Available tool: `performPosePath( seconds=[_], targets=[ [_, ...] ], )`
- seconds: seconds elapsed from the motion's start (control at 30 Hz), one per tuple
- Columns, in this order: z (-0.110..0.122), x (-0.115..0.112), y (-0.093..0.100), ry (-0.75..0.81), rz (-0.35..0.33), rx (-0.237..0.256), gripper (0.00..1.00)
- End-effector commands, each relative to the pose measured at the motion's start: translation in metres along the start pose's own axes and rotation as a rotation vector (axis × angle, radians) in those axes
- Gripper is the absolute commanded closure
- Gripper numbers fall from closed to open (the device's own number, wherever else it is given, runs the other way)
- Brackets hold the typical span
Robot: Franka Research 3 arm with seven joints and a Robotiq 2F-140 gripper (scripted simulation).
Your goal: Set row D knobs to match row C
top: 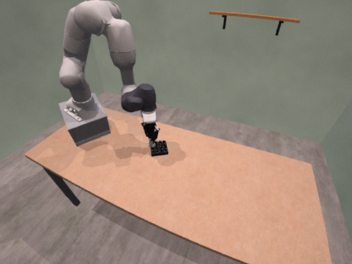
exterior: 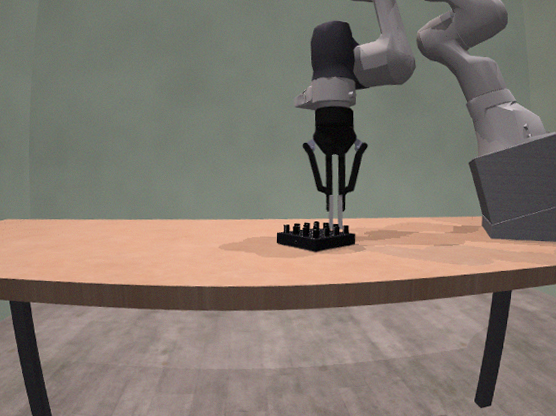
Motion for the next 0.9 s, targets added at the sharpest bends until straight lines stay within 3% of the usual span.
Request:
performPosePath(
  seconds=[0.0,0.87],
  targets=[
    [-0.0003,-0.0007,0.0000,-0.156,0.002,0.016,0.95],
    [-0.0003,-0.0007,0.0000,-0.616,-0.001,0.016,0.95]
  ],
)
Point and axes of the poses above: the point where the finger pads meet when closed, its own y axis back along the fingers, its own z axis across the jaws, x = y × z, the point moved 2 cm from there along y, back along the fingers, and after that the axes turned 6 degrees about -y, right-handed, at the moved point
